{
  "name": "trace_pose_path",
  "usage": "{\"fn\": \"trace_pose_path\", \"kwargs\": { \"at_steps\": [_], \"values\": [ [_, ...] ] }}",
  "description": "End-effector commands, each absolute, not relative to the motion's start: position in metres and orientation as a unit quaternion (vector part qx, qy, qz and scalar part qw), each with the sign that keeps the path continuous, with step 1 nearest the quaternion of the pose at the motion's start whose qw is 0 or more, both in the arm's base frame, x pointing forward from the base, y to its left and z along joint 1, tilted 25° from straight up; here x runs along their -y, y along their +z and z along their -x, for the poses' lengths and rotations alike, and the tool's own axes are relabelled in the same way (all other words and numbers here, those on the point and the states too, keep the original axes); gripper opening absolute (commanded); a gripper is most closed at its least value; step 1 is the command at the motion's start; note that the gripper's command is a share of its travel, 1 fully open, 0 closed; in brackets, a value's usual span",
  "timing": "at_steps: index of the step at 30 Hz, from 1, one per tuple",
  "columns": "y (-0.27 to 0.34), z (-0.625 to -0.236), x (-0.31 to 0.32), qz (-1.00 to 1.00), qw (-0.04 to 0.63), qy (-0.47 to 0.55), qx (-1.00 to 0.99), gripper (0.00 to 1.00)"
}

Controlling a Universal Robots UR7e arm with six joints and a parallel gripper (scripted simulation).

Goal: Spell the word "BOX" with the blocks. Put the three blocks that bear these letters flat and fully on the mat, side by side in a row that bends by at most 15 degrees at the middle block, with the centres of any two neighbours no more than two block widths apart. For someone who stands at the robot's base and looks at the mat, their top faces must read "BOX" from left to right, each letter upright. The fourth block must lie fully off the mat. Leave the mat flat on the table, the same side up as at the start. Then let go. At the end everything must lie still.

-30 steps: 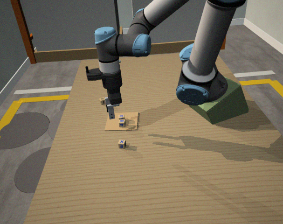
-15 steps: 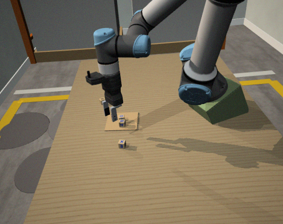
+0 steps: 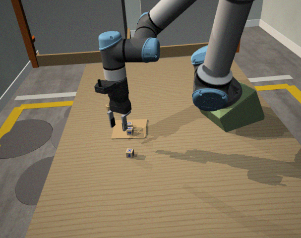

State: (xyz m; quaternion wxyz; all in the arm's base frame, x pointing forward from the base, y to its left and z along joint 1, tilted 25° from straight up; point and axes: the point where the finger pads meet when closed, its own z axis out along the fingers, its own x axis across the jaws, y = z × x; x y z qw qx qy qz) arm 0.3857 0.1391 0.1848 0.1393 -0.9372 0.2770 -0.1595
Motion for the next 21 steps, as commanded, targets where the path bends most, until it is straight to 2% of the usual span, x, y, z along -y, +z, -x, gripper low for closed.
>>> {"fn": "trace_pose_path", "kwargs": {
  "at_steps": [1, 21],
  "values": [
    [0.185, -0.384, -0.146, 0.954, 0.128, -0.170, -0.211, 1.00],
    [0.184, -0.373, -0.166, 0.976, 0.082, -0.197, 0.035, 1.00]
  ]
}}
